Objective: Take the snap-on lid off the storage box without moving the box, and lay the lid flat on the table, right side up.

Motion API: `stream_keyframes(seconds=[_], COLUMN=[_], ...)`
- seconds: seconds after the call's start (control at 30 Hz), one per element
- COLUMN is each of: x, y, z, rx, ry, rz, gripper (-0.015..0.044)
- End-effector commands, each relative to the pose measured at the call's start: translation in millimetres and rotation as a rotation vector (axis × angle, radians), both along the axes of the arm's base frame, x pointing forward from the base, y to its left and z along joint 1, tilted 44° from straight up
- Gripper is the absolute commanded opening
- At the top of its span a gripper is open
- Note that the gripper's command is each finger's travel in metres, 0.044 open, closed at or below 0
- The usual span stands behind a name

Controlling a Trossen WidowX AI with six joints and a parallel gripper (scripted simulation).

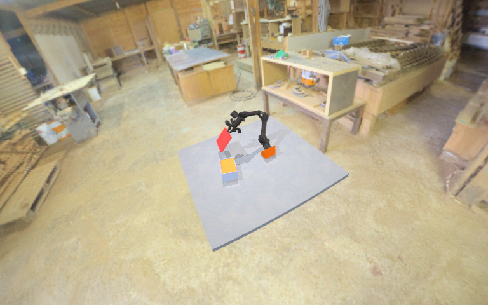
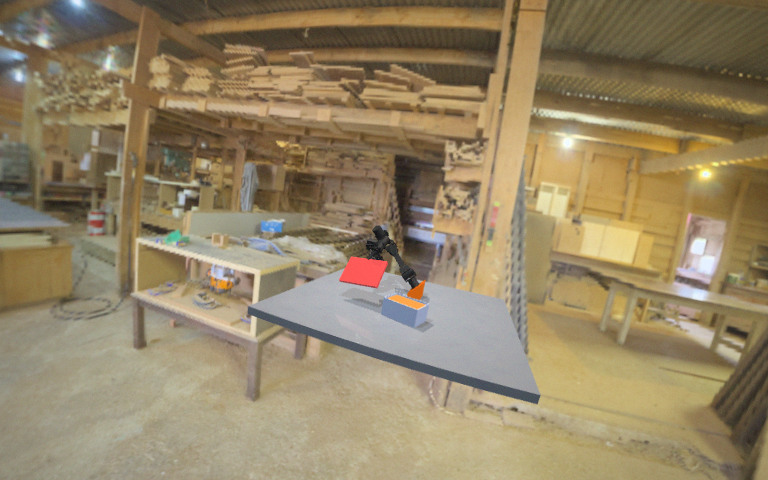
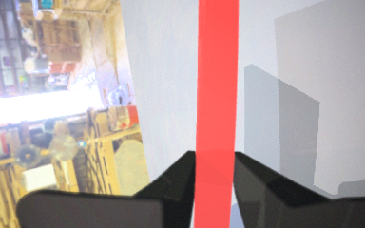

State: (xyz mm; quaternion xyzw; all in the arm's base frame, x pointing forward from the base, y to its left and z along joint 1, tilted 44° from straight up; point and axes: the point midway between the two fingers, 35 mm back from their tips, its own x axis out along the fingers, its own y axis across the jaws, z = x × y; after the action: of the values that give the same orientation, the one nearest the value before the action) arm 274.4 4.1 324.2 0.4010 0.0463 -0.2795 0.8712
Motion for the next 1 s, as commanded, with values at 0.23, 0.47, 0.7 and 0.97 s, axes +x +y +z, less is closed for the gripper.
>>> stream_keyframes(seconds=[0.23,0.47,0.7,0.97], x=[-7.2,-9.3,-8.5,-6.6], y=[-15.0,-20.7,-22.0,-27.8], z=[21.2,26.3,22.4,13.1], rx=[0.009,0.008,0.009,0.008], ry=[-0.018,-0.019,-0.019,-0.02], rz=[0.011,0.011,0.011,0.011], gripper=[0.0,0.0,0.0,0.0])
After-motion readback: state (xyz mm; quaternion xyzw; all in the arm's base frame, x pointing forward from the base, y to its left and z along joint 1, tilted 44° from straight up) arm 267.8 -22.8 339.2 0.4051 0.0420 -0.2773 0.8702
